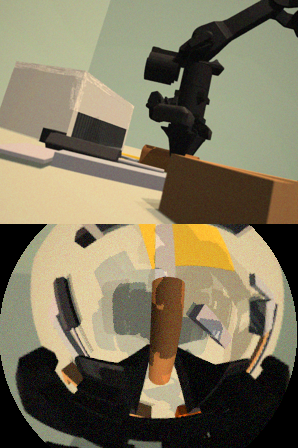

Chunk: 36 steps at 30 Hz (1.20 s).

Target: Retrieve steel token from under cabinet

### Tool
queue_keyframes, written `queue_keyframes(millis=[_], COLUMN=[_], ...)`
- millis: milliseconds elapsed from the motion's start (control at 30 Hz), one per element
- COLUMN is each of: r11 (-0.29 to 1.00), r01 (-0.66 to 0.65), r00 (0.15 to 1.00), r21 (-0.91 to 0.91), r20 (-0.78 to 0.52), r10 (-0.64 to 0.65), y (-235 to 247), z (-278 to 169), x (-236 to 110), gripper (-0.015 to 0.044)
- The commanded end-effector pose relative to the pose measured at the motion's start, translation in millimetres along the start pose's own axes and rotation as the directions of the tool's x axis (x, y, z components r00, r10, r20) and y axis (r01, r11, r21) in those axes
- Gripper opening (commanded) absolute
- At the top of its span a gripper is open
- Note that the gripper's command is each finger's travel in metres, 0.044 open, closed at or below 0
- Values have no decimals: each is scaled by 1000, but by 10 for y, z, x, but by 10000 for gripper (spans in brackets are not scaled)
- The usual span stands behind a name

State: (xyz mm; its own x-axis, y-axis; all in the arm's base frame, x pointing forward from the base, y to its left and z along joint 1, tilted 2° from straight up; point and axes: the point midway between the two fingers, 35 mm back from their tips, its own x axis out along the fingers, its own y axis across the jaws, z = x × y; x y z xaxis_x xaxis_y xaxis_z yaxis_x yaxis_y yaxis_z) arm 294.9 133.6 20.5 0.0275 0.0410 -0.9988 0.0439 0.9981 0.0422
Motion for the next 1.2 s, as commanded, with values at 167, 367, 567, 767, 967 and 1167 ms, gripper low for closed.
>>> queue_keyframes(millis=[167, 367, 567, 767, 967, 1167], r11=[1000, 1000, 1000, 1000, 1000, 1000], r01=[1, 0, 0, 0, 0, 0], r00=[1000, 1000, 1000, 1000, 1000, 1000], r21=[4, 4, 4, 4, 4, 4], r20=[-5, -6, -7, -8, -8, -9], r10=[-1, 0, 0, 0, 0, 0], y=[3, 6, 9, 13, 17, 21], z=[-131, -208, -284, -364, -446, -528], x=[8, 9, 10, 11, 11, 11], gripper=[0, 0, 0, 0, 0, 0])
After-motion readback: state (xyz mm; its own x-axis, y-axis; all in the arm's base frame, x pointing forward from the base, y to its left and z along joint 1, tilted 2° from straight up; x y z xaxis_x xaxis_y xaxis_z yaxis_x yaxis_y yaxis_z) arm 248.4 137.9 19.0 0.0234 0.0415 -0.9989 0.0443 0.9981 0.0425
